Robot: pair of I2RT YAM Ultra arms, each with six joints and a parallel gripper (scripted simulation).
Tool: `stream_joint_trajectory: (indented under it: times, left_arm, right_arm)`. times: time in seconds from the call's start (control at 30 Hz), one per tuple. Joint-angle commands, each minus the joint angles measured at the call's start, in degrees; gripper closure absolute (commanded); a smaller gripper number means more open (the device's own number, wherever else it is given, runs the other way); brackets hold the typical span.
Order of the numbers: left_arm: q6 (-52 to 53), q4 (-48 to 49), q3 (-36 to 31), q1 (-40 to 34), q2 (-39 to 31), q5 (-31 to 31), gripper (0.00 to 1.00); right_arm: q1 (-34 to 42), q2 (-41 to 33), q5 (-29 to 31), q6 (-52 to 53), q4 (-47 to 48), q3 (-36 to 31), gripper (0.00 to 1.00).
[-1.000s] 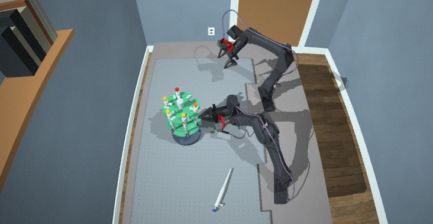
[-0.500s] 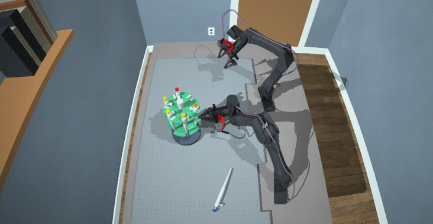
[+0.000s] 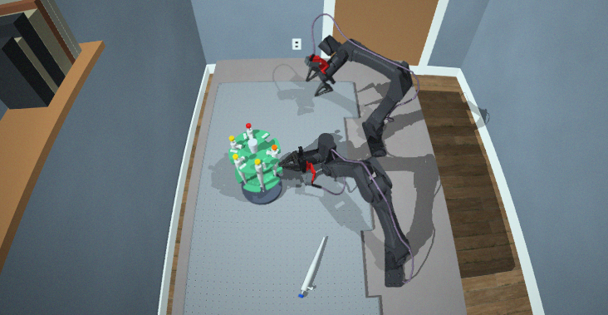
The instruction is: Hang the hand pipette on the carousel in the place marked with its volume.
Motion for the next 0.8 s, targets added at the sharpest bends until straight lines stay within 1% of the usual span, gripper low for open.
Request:
stream_joint_trajectory:
  times: [0.0,0.53,0.57,0.67,0.77]
  left_arm:
    - [0.3,-1.4,2.1,0.3,-0.2,0.2,1.0]
    - [0.3,-1.4,2.1,0.3,-0.2,0.2,1.0]
    - [0.1,0.1,-2.6,0.9,-2.7,2.7,1.0]
    - [-0.3,3.2,-9.1,1.7,-6.2,8.7,1.0]
    - [0.2,4.4,-10.6,2.1,-7.0,9.7,1.0]
  right_arm:
    - [-0.5,0.0,-1.2,-0.3,0.8,1.4,0.0]
    - [-0.5,0.0,-1.2,-0.3,0.8,1.4,0.0]
    - [-0.5,0.0,-1.2,-0.3,0.8,1.4,0.0]
    - [-0.5,0.0,-1.2,-0.3,0.8,1.4,0.0]
    - [-0.5,0.0,-1.2,-0.3,0.8,1.4,0.0]
